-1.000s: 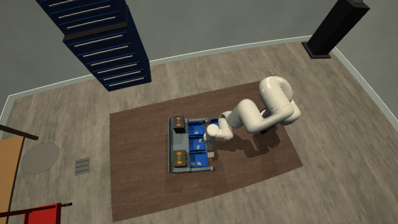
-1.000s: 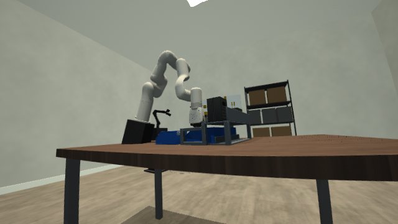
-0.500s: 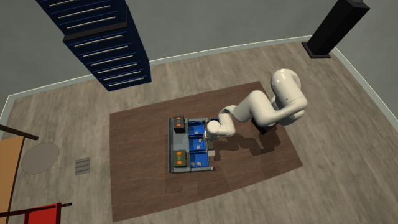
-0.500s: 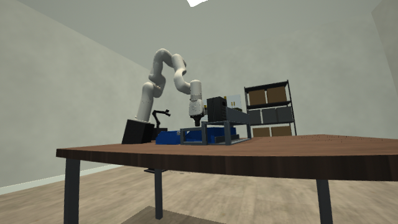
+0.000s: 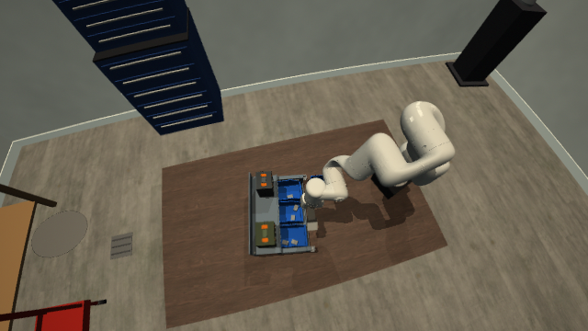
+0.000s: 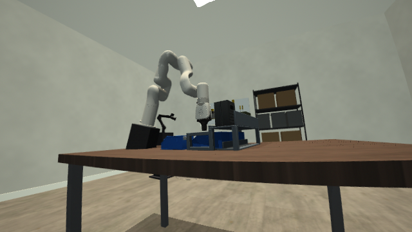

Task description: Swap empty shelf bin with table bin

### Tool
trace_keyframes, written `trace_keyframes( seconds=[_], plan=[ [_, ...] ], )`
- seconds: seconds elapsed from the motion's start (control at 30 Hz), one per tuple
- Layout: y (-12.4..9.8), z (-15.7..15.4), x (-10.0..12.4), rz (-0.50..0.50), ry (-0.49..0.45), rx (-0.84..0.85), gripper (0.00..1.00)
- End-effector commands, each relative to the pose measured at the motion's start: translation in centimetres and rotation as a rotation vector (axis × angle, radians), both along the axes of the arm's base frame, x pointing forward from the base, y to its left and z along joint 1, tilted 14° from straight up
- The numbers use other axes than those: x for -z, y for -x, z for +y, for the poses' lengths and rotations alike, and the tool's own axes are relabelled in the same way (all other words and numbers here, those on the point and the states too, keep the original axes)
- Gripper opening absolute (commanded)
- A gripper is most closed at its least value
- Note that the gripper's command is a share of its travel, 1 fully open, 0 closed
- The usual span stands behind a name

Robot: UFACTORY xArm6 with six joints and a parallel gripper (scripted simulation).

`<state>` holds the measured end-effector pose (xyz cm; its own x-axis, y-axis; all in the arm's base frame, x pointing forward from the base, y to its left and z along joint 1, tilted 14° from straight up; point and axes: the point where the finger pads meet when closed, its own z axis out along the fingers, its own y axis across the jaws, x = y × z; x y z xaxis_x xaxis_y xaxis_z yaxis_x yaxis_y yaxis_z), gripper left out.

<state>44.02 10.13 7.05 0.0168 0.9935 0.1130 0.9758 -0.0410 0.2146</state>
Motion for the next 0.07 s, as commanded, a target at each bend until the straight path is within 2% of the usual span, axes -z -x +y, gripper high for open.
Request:
trace_keyframes(
  seconds=[0.0, 0.03],
  plan=[
    [-0.12, 0.02, -0.15, -0.004, -0.001, 0.0, 0.0],
    [-0.12, 0.02, -0.15, -0.004, -0.001, 0.0, 0.0]
  ],
)
